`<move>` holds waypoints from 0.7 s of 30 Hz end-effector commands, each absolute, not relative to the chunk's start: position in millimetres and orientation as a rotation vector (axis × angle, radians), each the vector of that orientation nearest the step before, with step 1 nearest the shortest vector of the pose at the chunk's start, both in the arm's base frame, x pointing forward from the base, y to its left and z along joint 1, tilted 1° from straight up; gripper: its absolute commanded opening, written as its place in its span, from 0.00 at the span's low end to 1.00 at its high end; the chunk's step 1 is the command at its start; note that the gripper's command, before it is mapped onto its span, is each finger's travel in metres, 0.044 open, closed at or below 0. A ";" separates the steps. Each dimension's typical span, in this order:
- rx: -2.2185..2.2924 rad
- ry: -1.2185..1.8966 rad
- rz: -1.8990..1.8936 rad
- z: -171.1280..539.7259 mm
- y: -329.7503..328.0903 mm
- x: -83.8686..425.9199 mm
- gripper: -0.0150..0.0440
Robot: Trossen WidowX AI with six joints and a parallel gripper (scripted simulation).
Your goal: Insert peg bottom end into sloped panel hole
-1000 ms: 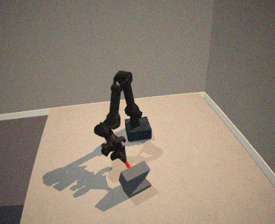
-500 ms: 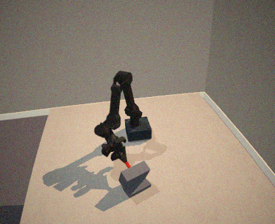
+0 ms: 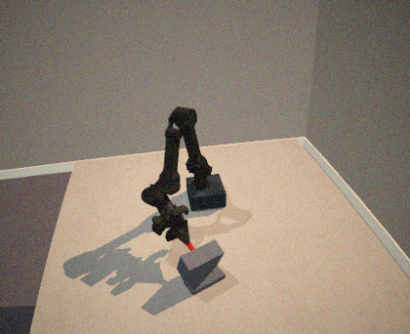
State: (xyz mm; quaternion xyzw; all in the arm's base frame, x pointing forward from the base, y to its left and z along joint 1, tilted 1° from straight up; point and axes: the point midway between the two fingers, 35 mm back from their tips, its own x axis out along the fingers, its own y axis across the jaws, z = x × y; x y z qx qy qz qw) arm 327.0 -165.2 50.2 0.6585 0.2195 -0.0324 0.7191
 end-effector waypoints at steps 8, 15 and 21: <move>1.461 0.484 -0.075 46.9 -164.3 333.8 0.25; 1.461 0.484 -0.075 45.2 -163.2 337.6 0.25; 1.461 0.483 -0.075 43.9 -162.2 340.9 0.25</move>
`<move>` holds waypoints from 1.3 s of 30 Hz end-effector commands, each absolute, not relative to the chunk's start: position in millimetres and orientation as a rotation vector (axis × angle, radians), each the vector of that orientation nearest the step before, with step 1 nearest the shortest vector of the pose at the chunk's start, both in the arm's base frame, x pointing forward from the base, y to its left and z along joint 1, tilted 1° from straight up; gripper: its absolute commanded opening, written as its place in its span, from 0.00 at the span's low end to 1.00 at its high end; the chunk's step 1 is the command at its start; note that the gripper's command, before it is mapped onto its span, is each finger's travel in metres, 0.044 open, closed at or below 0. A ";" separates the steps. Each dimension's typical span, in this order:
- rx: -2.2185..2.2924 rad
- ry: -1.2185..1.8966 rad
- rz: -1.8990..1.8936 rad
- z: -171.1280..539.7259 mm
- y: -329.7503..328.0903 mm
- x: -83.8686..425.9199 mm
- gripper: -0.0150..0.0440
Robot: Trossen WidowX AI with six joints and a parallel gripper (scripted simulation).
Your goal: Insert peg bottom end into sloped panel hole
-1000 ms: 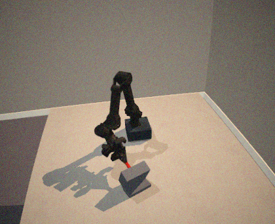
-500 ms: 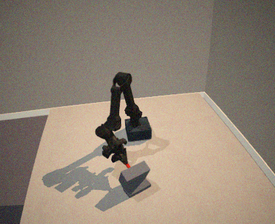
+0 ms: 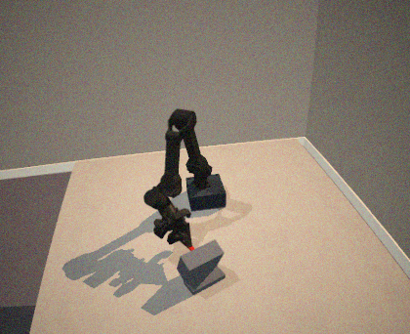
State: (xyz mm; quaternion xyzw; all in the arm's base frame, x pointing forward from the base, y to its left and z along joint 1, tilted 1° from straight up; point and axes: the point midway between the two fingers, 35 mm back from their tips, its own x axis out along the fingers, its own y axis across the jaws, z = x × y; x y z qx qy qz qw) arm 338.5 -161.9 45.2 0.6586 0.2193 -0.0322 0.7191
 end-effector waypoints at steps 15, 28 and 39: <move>1.461 0.483 -0.074 41.1 -160.1 348.7 0.25; 1.459 0.487 -0.071 40.3 -158.8 350.1 0.25; 1.459 0.487 -0.071 40.3 -158.8 350.1 0.52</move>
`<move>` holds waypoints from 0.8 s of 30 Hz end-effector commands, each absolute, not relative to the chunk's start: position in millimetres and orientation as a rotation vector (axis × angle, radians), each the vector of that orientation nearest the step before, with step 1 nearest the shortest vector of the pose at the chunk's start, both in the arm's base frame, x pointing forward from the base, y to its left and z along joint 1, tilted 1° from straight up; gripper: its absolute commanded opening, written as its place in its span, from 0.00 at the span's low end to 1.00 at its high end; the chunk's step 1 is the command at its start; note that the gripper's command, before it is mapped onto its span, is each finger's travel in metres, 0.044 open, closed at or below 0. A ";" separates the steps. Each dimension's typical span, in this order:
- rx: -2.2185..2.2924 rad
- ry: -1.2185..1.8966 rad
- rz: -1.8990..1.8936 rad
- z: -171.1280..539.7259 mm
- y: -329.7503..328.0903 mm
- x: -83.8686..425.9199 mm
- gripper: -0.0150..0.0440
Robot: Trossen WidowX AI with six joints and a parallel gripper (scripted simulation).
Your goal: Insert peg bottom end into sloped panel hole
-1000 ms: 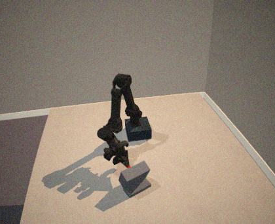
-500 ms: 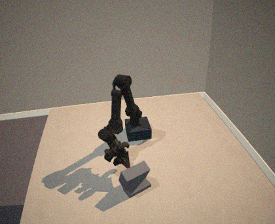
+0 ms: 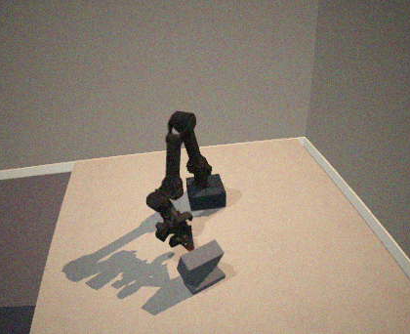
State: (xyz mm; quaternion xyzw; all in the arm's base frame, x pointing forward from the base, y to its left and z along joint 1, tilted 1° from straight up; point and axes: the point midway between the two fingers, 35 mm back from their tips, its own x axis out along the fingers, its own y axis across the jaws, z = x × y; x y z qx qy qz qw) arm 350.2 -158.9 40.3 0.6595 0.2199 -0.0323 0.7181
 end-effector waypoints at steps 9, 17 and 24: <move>1.458 0.488 -0.072 40.7 -159.6 348.6 0.92; 1.456 0.493 -0.078 43.9 -164.7 338.2 1.00; 1.454 0.498 -0.082 46.7 -169.2 328.5 1.00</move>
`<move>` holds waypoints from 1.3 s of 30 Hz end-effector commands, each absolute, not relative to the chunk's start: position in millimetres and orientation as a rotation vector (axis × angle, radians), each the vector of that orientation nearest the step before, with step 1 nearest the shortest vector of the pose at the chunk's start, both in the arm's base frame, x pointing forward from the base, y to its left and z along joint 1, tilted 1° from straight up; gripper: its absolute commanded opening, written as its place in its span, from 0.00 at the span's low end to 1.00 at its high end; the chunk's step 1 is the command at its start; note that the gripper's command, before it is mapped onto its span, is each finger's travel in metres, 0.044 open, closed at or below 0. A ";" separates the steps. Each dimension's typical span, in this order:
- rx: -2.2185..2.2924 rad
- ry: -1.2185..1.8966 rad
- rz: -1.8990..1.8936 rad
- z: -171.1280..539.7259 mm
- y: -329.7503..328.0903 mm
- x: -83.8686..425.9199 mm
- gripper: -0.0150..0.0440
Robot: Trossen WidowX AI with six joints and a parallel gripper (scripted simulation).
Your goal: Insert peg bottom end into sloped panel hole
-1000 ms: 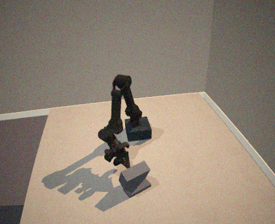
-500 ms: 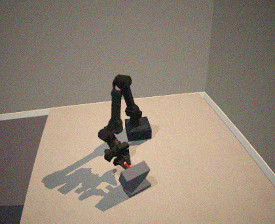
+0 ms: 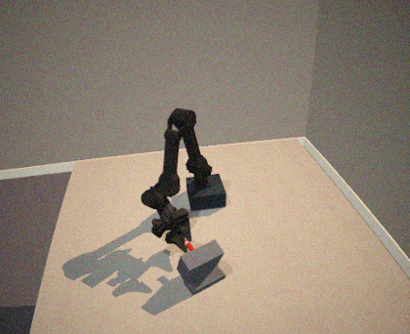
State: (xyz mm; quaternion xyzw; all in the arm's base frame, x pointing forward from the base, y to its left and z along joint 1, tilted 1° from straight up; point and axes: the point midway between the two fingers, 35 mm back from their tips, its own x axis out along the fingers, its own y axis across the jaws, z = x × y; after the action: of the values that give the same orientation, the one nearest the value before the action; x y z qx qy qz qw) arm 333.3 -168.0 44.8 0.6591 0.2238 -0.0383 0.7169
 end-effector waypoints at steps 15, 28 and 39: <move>1.452 0.504 -0.087 52.6 -177.9 308.1 1.00; 1.455 0.503 -0.088 57.6 -184.1 290.9 1.00; 1.458 0.497 -0.087 61.6 -188.4 276.8 1.00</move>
State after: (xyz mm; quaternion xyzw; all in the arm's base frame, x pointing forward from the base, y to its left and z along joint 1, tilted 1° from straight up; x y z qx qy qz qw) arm 280.7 -187.3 59.0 0.6608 0.2259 -0.0418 0.7145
